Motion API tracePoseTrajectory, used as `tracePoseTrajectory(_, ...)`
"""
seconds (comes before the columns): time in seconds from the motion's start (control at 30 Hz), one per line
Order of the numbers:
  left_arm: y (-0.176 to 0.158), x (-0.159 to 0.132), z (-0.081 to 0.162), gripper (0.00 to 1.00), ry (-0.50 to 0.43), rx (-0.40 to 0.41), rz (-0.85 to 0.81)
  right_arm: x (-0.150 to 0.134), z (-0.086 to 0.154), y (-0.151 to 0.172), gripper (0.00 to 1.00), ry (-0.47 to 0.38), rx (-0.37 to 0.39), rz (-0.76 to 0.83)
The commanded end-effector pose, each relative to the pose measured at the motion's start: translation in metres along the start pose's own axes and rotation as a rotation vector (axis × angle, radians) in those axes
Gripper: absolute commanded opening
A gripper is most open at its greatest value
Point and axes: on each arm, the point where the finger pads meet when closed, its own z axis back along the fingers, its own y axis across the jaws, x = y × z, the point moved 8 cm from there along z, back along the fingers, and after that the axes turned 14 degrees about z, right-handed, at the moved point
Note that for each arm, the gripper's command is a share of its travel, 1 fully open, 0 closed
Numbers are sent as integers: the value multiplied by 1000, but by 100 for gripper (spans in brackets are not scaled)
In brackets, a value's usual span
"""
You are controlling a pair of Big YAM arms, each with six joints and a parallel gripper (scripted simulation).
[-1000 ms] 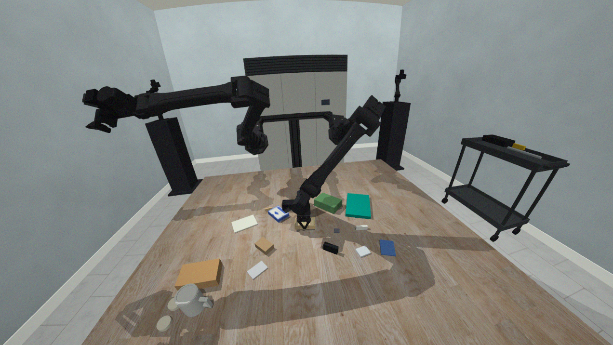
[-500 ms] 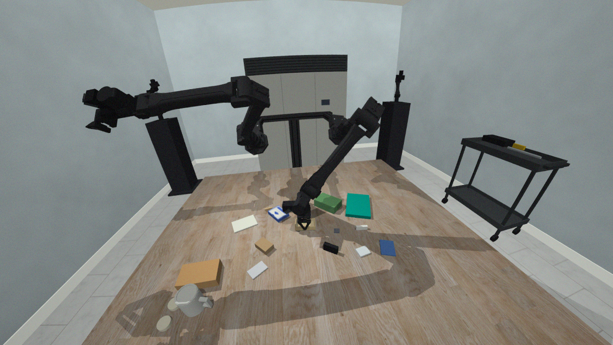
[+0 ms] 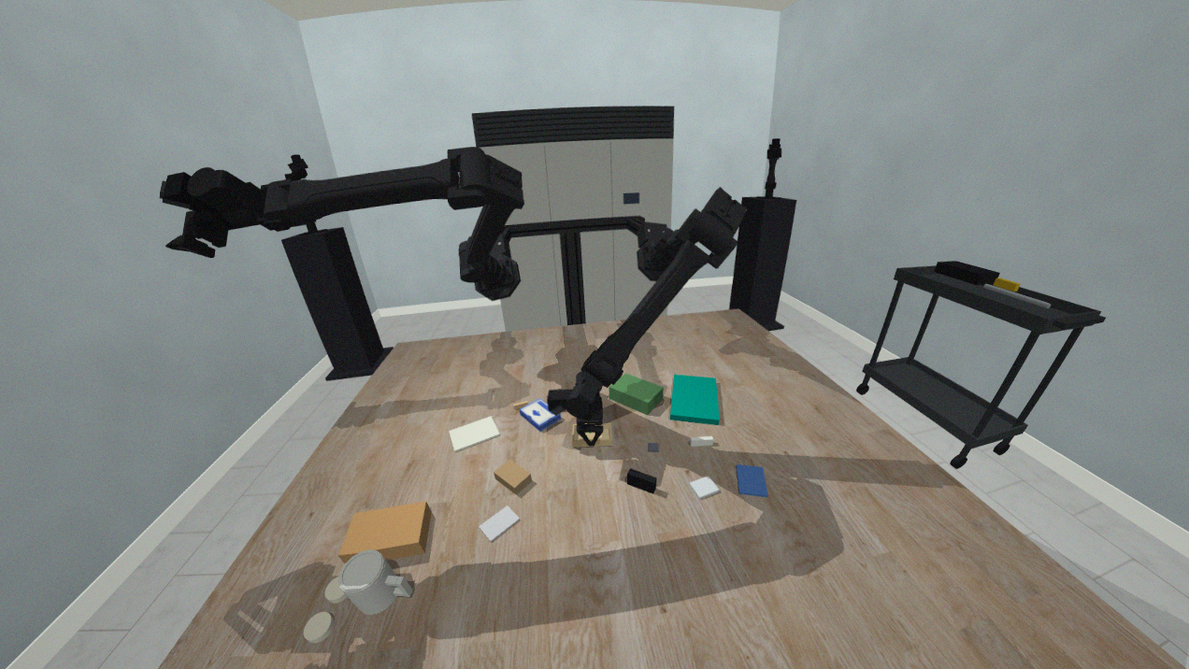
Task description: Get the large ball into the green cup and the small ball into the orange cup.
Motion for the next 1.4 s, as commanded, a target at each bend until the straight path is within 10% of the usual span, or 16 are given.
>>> tracePoseTrajectory(0.0,10,-6,-4,69,3,9,6,4,5,-8,100,-20,-20,-14)
tracePoseTrajectory(1.27,8,-5,-9,69,4,8,4,4,5,-8,100,-20,-20,-14)
tracePoseTrajectory(1.3,8,-5,-9,86,4,8,4,4,5,-8,100,-20,-20,-14)
tracePoseTrajectory(1.37,8,-5,-9,86,4,8,4,4,5,-8,100,-20,-20,-14)
